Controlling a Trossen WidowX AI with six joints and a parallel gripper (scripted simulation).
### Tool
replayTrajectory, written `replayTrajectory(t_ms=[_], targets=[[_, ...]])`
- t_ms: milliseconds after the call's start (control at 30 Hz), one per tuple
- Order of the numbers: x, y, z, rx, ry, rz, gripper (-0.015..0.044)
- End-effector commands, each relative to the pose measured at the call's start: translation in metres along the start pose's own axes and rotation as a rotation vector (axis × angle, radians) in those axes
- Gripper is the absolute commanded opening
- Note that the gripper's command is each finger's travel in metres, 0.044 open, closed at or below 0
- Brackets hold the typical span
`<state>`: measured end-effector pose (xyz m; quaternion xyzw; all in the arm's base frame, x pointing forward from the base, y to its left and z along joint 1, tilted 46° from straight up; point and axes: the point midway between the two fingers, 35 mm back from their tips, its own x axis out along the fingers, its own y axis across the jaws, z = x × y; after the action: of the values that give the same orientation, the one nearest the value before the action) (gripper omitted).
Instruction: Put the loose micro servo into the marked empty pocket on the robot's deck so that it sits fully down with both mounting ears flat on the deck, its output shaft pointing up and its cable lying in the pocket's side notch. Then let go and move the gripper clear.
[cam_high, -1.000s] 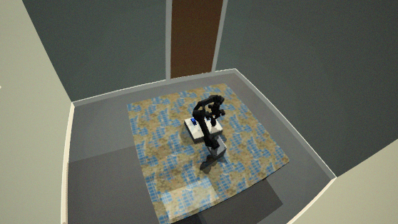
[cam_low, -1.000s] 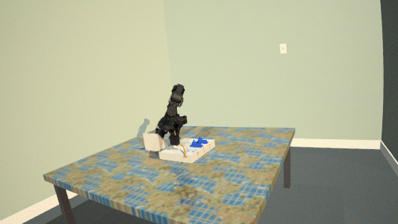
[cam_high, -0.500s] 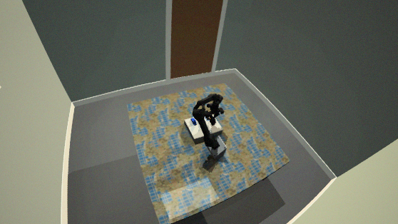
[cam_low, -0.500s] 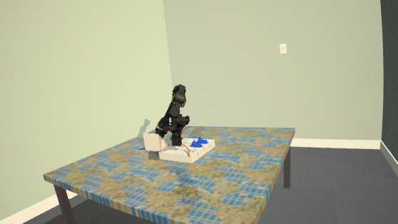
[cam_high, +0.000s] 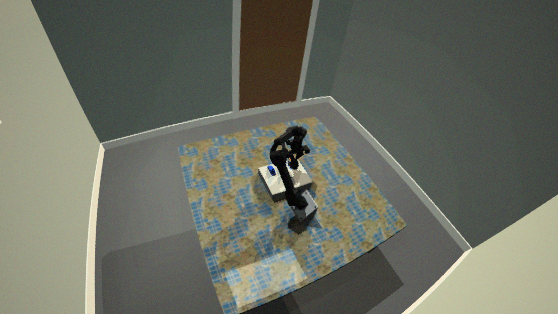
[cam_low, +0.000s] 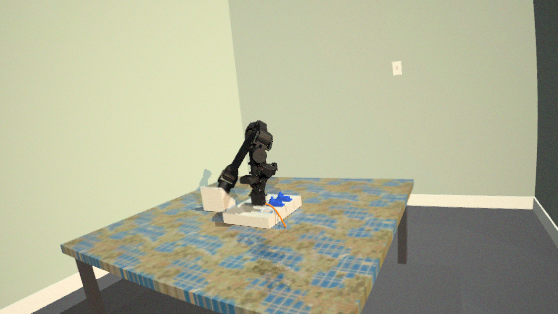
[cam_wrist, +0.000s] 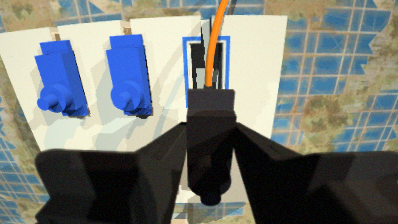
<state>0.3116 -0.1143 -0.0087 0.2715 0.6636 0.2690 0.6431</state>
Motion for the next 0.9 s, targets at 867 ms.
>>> replayTrajectory(t_ms=[867], targets=[[0.016, 0.002, 0.036, -0.037, -0.014, -0.002, 0.0]])
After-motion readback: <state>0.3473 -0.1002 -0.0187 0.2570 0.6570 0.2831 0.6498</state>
